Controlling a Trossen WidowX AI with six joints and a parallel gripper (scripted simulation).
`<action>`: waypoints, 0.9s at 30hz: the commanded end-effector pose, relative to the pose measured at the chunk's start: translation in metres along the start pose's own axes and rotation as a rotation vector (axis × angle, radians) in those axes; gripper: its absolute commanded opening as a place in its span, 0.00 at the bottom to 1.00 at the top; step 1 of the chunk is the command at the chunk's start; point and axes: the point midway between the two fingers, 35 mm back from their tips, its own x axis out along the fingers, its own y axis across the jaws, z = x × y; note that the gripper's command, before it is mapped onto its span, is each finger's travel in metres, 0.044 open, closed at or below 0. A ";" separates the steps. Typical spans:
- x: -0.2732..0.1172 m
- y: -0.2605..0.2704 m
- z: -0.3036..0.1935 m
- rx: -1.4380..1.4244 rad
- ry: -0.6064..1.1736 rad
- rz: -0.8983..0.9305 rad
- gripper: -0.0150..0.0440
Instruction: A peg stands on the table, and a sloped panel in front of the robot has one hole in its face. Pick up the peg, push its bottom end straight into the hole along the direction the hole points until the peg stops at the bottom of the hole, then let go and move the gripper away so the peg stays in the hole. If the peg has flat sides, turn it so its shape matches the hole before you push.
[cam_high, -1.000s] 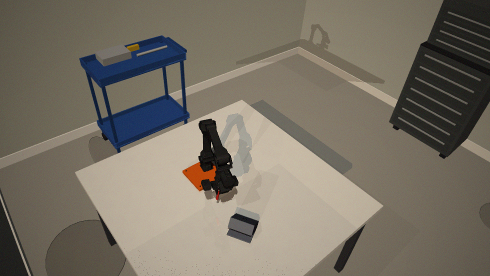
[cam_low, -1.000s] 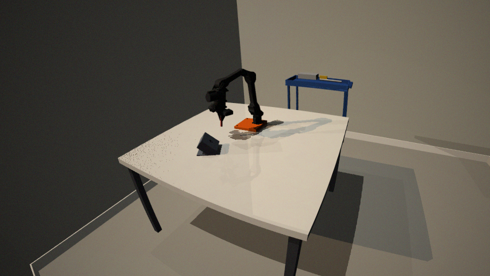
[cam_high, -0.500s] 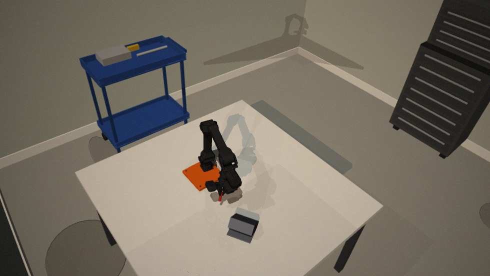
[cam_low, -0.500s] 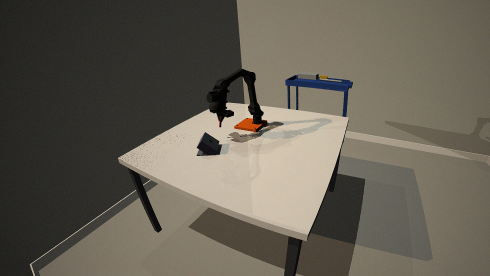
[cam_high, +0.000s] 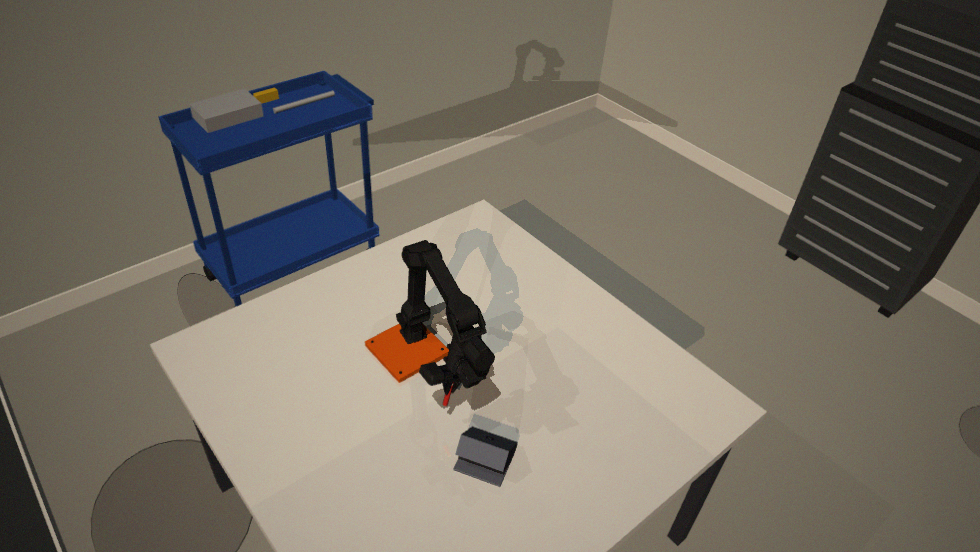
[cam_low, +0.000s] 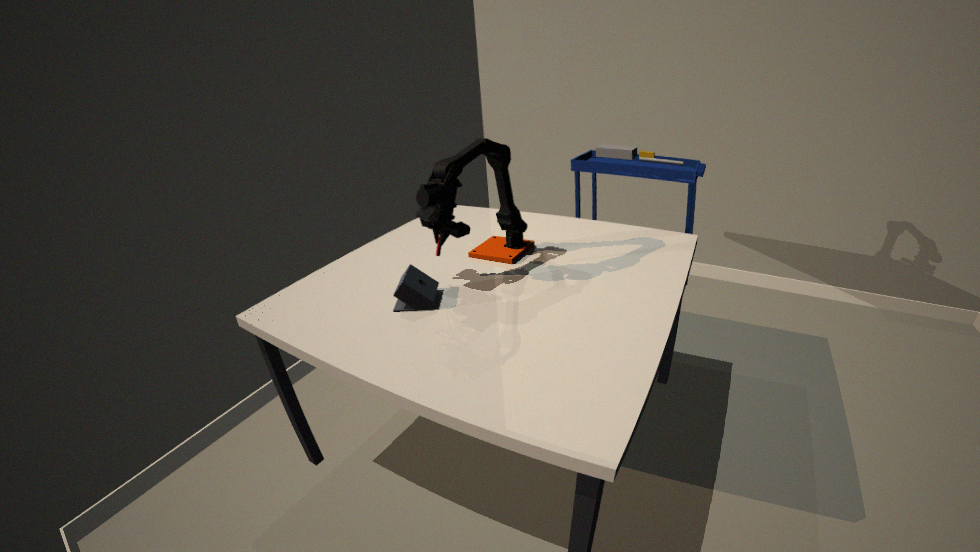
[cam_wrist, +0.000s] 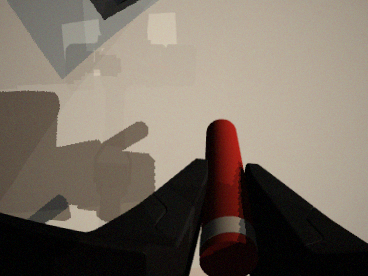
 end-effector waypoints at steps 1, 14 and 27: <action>-0.001 0.003 0.006 -0.033 -0.011 -0.019 0.25; -0.007 0.015 0.020 -0.124 -0.044 -0.074 0.25; -0.013 0.029 0.033 -0.212 -0.078 -0.129 0.25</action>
